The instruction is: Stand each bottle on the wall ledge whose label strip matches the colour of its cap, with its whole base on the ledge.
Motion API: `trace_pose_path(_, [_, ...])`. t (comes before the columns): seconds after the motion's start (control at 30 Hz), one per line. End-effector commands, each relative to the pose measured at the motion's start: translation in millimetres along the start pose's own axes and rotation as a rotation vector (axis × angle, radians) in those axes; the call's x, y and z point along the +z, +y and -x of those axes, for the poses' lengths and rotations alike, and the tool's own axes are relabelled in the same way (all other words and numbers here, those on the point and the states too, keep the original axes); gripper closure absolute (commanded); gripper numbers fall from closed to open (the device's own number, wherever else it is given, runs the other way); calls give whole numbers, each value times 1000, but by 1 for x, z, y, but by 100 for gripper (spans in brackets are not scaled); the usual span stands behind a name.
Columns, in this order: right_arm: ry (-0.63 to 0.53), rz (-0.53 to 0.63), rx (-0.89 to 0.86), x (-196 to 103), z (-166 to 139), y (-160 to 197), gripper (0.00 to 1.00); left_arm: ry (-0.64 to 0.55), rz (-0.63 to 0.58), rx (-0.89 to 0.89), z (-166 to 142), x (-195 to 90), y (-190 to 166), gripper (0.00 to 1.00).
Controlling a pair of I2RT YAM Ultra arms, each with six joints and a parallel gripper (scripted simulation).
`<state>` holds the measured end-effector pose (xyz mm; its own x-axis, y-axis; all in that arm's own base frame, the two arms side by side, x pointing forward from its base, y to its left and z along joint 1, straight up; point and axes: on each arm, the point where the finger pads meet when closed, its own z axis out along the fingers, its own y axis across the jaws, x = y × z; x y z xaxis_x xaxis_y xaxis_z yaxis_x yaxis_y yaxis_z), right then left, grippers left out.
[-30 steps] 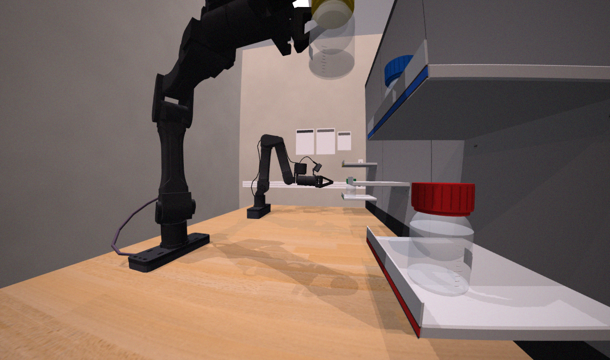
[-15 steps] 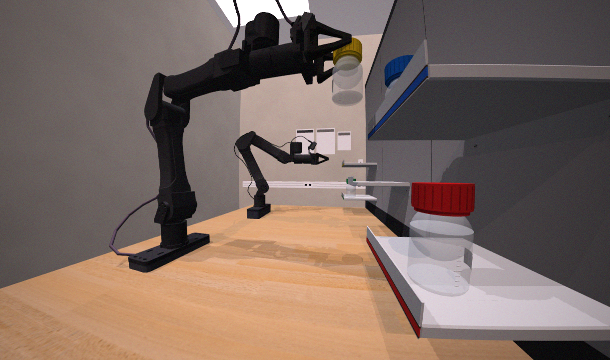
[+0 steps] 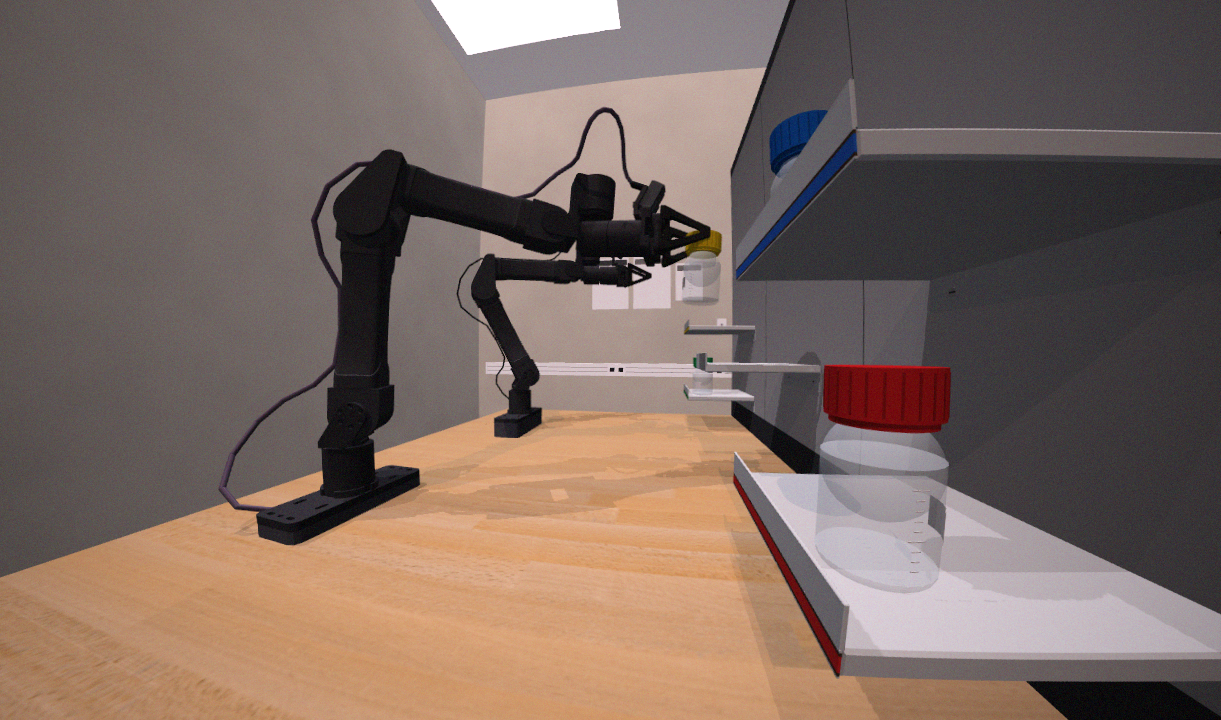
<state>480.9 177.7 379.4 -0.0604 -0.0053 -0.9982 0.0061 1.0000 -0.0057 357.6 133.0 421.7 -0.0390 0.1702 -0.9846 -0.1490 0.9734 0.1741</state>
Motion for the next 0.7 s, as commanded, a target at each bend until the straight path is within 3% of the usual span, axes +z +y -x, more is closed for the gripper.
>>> trace_pose_path(0.0, [-74, -135, 65, -7, 5, 11, 50, 115, -31, -4, -8, 2, 3, 0])
trace_pose_path(0.13, [-62, -131, 58, -15, -11, 42, 50, 101, -21, 4, 4, 1, 9, 0])
trace_pose_path(0.53, [-34, -91, 32, -30, -36, 86, 50, 80, -14, 14, 12, 1, 11, 0])
trace_pose_path(0.67, [-63, -8, 41, -30, -25, 90, 50, 80, -14, 12, 12, 1, 11, 0])
